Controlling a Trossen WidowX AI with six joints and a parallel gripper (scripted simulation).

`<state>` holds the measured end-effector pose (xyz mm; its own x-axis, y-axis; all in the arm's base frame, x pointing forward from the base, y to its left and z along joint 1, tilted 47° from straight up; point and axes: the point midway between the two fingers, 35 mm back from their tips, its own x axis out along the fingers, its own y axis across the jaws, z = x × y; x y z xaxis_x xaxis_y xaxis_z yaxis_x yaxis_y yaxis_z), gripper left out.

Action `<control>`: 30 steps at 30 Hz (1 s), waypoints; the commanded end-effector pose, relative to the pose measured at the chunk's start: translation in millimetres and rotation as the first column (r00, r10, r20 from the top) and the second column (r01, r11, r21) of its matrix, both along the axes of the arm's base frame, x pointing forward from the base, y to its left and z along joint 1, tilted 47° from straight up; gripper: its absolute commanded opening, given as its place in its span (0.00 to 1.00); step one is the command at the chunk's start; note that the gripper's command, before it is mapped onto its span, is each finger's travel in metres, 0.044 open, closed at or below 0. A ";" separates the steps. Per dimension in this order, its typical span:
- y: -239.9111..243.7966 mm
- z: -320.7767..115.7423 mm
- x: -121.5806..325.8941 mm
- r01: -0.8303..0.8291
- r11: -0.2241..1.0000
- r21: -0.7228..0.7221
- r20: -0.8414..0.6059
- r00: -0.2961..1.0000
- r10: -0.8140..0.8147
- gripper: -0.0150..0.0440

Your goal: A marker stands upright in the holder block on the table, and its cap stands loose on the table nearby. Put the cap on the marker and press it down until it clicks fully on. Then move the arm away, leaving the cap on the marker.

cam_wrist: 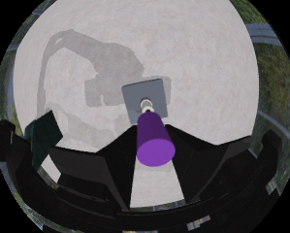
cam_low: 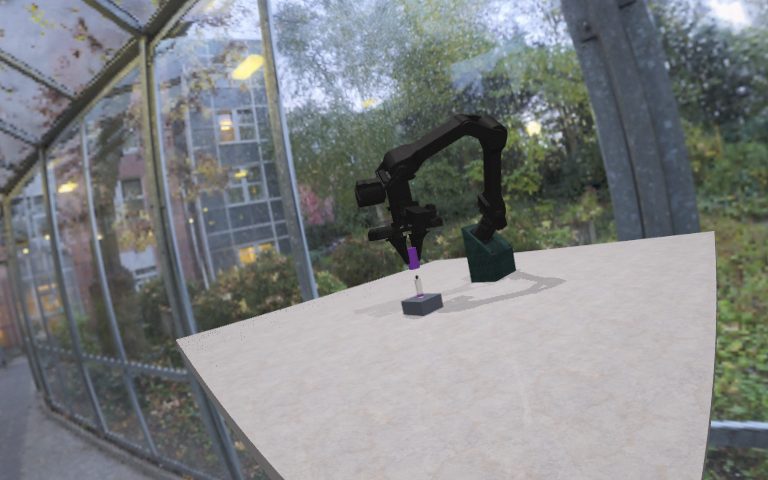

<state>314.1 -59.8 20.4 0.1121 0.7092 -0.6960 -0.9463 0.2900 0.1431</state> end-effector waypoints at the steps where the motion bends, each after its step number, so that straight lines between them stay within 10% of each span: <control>1: 2.5 2.3 1.8 0.006 1.000 0.003 -0.003 1.000 -0.006 0.25; 30: 31.3 -26.3 7.4 0.006 1.000 0.003 -0.002 1.000 -0.006 0.25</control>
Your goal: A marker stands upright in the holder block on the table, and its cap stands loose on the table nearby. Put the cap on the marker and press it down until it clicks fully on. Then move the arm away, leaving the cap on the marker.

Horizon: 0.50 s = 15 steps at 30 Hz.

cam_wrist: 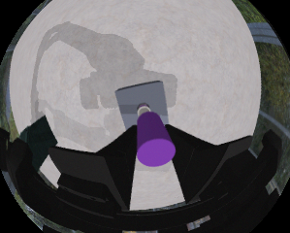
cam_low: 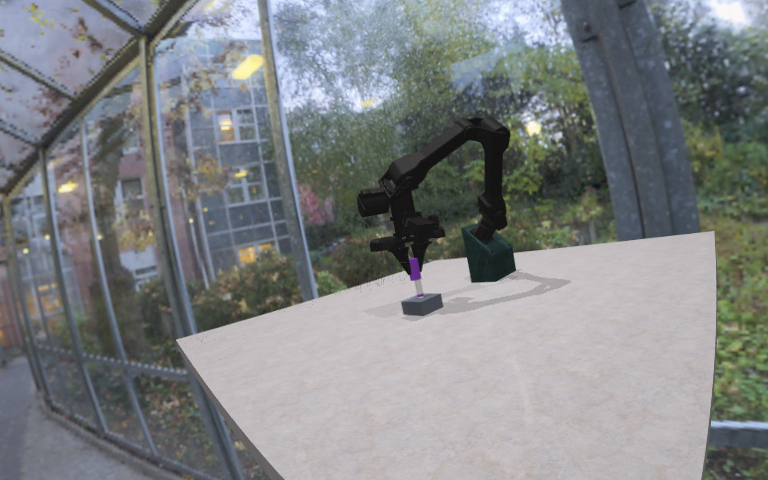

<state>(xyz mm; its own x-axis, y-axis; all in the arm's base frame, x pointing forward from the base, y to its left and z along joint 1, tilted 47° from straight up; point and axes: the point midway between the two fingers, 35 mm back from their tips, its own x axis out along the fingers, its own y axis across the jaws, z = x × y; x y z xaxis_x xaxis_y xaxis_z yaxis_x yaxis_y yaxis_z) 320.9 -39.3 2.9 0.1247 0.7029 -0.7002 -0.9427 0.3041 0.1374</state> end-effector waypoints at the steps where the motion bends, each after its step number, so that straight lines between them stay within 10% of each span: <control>1: 12.0 -10.1 0.7 -0.008 1.000 0.010 -0.006 1.000 0.008 0.25; 15: 24.1 -19.9 2.2 -0.008 1.000 0.012 -0.006 1.000 0.008 0.25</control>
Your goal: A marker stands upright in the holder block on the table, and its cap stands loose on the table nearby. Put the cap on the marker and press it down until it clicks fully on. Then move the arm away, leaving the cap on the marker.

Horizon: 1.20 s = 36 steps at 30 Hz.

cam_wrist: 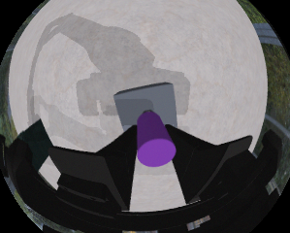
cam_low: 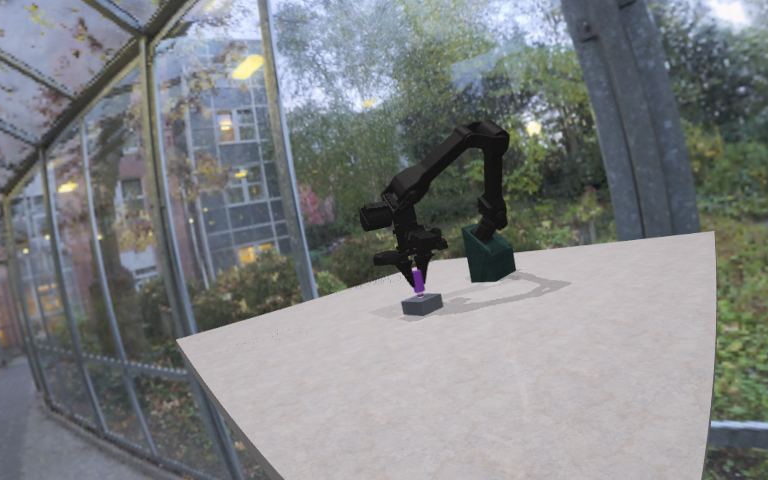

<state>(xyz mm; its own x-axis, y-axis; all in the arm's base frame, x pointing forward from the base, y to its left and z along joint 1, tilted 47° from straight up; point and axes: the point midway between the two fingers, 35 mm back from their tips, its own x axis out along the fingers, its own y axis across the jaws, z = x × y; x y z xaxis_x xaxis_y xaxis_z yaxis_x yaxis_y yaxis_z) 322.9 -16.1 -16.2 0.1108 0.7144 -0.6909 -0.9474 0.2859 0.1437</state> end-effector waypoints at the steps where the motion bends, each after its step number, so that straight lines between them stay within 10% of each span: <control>1: 1.0 -0.5 0.2 0.009 1.000 -0.001 -0.003 1.000 -0.009 0.25; 12: 1.1 -1.3 -0.1 0.009 1.000 -0.001 -0.003 1.000 -0.009 0.25; 29: 0.6 -0.6 0.4 0.005 1.000 -0.002 0.001 1.000 -0.005 1.00; 36: -45.0 41.8 -5.5 0.006 1.000 -0.007 0.000 1.000 -0.006 1.00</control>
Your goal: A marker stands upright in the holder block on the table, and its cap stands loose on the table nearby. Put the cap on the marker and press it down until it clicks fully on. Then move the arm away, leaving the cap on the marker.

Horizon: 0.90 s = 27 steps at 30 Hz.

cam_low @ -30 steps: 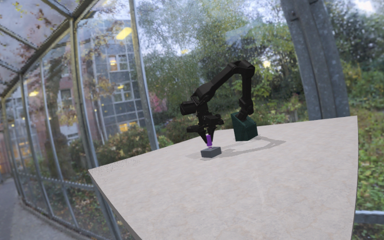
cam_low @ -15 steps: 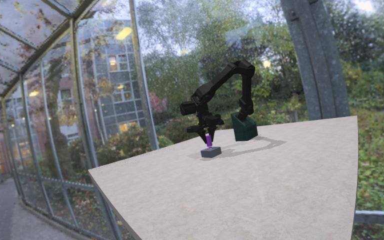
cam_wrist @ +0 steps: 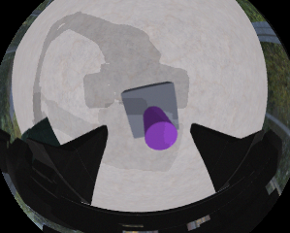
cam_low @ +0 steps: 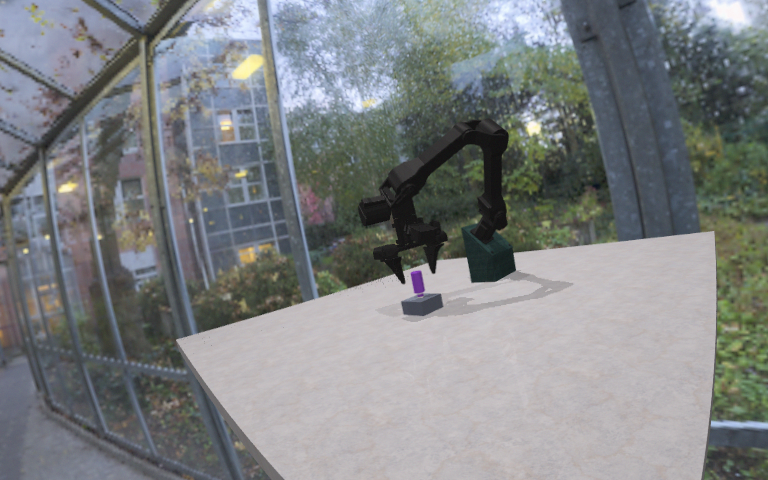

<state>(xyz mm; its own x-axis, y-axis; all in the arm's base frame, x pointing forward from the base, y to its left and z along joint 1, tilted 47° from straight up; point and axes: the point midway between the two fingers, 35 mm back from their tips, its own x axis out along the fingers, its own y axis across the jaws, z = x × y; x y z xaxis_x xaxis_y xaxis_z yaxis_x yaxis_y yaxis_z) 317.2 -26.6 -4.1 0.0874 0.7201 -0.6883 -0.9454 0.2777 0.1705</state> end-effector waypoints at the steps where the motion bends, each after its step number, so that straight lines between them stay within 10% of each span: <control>1: -40.8 36.6 -1.9 0.013 1.000 -0.013 0.026 1.000 -0.012 1.00; 6: -42.9 38.9 -2.6 0.012 1.000 -0.013 0.026 1.000 -0.012 1.00; 11: -41.0 37.6 -1.9 0.246 0.969 -0.006 -0.217 0.946 -0.242 0.78; 22: -35.4 33.8 0.1 0.736 0.611 -0.291 -0.736 0.236 -0.635 0.29; 27: -35.3 33.7 0.1 0.740 0.603 -0.298 -0.740 0.221 -0.636 0.25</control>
